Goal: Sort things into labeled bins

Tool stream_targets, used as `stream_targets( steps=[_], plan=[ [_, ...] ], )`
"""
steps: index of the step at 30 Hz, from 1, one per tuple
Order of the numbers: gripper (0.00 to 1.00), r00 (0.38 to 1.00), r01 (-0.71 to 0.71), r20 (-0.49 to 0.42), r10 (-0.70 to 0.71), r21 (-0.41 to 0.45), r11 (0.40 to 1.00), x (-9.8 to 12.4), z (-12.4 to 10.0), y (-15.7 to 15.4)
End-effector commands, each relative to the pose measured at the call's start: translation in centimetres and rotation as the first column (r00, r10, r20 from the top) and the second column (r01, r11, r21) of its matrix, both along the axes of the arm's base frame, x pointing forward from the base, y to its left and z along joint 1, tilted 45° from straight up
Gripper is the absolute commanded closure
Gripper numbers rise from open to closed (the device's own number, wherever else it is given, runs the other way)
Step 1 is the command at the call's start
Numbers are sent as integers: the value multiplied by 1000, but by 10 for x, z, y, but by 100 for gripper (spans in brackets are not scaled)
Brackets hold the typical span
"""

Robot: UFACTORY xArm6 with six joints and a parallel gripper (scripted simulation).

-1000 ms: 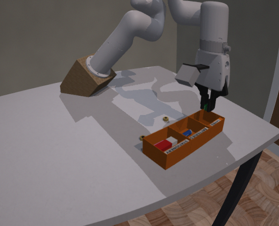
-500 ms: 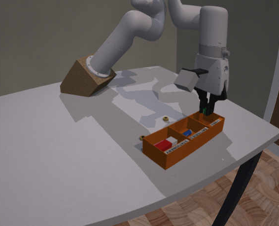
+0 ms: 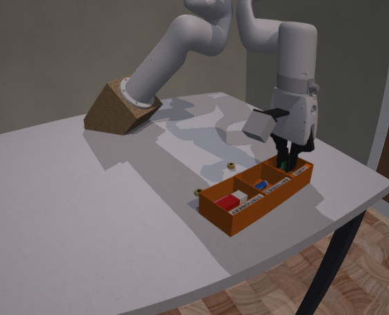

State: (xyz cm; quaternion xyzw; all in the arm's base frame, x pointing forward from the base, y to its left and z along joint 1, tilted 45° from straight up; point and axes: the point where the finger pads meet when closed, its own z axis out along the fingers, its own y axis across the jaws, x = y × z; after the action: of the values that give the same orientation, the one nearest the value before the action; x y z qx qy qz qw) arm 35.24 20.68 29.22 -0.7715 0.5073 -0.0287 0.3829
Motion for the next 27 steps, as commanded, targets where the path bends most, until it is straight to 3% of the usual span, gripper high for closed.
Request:
stream_targets(
  steps=[1,20,21,27],
  plan=[
    [100,1000,0,3,0,2,1000,4,-4,4],
    [100,1000,0,3,0,2,1000,7,-8,6],
    [70,1000,0,3,0,2,1000,7,-8,6],
    [70,1000,0,3,0,2,1000,7,-8,6]
  ],
)
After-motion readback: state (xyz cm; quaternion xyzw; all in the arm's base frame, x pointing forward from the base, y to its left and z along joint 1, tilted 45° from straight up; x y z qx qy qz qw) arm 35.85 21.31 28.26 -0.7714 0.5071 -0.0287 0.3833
